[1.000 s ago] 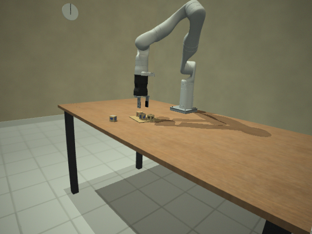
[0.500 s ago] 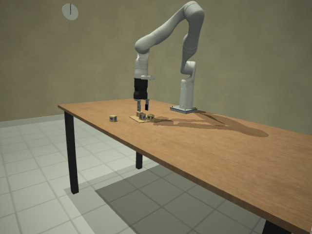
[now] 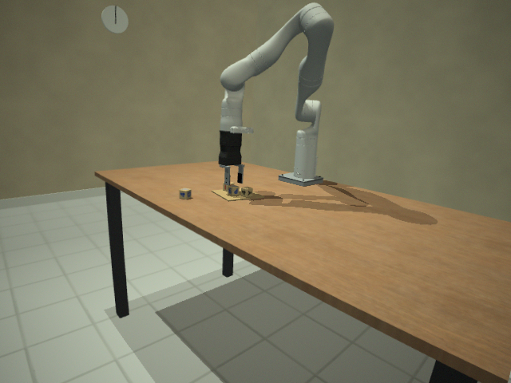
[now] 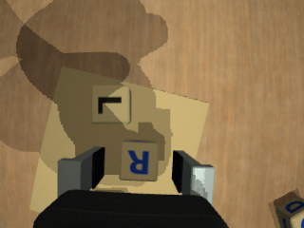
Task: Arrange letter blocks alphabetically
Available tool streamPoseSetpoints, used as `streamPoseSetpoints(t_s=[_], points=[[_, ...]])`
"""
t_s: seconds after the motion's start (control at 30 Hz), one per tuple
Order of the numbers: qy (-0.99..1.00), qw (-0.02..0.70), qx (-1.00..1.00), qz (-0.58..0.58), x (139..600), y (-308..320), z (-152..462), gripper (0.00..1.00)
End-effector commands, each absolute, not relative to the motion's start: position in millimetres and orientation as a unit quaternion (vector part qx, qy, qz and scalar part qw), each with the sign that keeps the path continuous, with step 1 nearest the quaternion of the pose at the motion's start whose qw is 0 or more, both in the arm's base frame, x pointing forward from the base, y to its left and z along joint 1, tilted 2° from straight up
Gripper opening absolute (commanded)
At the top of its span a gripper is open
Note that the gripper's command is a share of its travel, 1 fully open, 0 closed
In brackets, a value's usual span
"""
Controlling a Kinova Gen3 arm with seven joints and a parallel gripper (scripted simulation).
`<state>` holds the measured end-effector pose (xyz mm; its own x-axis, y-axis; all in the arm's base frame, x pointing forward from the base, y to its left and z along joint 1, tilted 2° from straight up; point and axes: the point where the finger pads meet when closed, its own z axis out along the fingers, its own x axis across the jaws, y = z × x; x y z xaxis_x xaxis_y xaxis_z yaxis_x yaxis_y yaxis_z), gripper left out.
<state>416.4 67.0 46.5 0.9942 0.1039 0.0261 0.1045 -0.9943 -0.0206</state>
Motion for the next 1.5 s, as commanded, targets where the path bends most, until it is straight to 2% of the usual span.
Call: streamPoseSetpoints(t_s=[0.0, 1.47], points=[[-0.052, 0.011, -0.999, -0.013, 416.7, 66.5, 46.4, 1.0], [-0.052, 0.011, -0.999, -0.013, 417.4, 66.7, 38.5, 1.0]])
